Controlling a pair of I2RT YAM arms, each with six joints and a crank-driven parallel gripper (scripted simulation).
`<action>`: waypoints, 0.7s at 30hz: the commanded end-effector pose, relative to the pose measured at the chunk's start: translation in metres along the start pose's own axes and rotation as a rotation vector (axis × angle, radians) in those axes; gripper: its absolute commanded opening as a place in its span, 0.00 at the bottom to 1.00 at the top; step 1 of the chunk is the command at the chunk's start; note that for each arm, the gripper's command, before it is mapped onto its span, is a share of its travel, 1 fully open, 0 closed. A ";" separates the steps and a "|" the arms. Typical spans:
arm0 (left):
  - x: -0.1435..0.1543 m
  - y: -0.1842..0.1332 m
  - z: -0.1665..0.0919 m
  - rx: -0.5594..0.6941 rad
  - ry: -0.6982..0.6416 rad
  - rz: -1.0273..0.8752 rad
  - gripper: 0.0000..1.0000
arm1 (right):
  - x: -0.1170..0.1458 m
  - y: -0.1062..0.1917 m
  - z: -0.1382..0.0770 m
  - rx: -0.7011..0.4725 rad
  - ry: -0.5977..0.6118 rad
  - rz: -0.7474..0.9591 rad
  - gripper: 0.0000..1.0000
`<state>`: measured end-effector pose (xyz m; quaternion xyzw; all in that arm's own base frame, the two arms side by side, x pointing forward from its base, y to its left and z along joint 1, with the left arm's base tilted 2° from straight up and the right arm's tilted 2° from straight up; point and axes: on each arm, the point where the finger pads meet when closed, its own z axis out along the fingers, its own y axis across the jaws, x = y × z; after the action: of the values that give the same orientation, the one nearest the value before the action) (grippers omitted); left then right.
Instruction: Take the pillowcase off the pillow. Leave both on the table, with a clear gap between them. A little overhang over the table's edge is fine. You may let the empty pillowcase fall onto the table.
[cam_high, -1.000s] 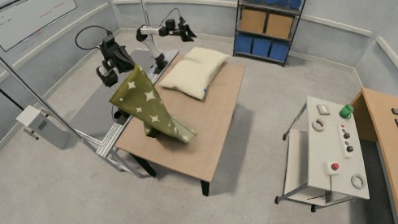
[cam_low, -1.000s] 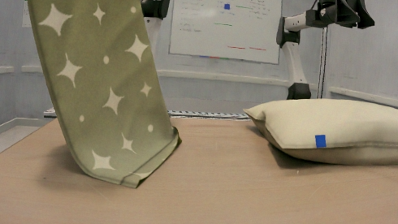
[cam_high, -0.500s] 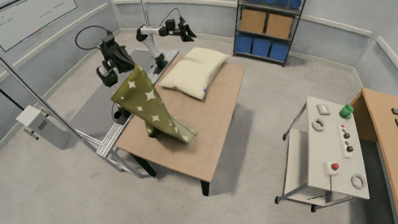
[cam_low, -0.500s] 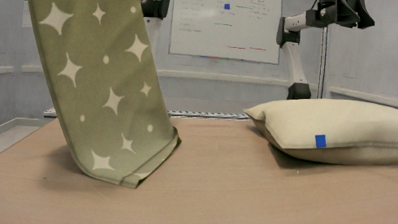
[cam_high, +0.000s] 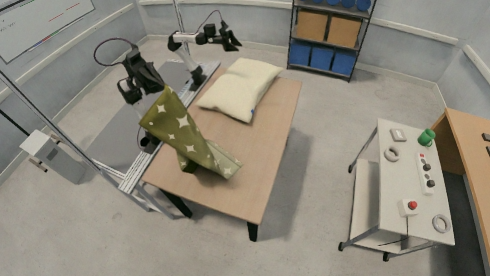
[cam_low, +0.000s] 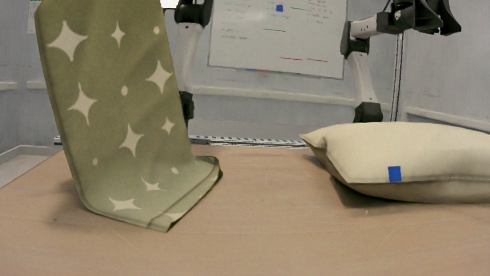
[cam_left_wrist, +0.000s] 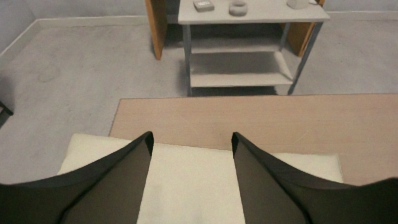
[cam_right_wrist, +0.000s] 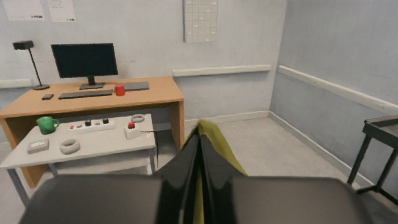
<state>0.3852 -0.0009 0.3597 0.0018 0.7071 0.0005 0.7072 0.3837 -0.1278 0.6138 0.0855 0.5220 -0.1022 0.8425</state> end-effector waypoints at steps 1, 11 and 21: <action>-0.016 0.000 -0.004 0.002 -0.032 -0.011 0.63 | -0.025 -0.002 -0.015 0.003 -0.102 -0.004 0.01; -0.016 0.000 -0.004 0.002 -0.032 -0.011 0.63 | -0.004 -0.005 -0.036 0.007 -0.097 -0.006 0.01; -0.016 0.000 -0.004 0.002 -0.032 -0.011 0.63 | 0.005 -0.006 -0.042 0.017 -0.076 -0.002 0.01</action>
<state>0.3852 -0.0009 0.3597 0.0018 0.7071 0.0005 0.7072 0.3629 -0.1261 0.5730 0.0884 0.5165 -0.1079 0.8449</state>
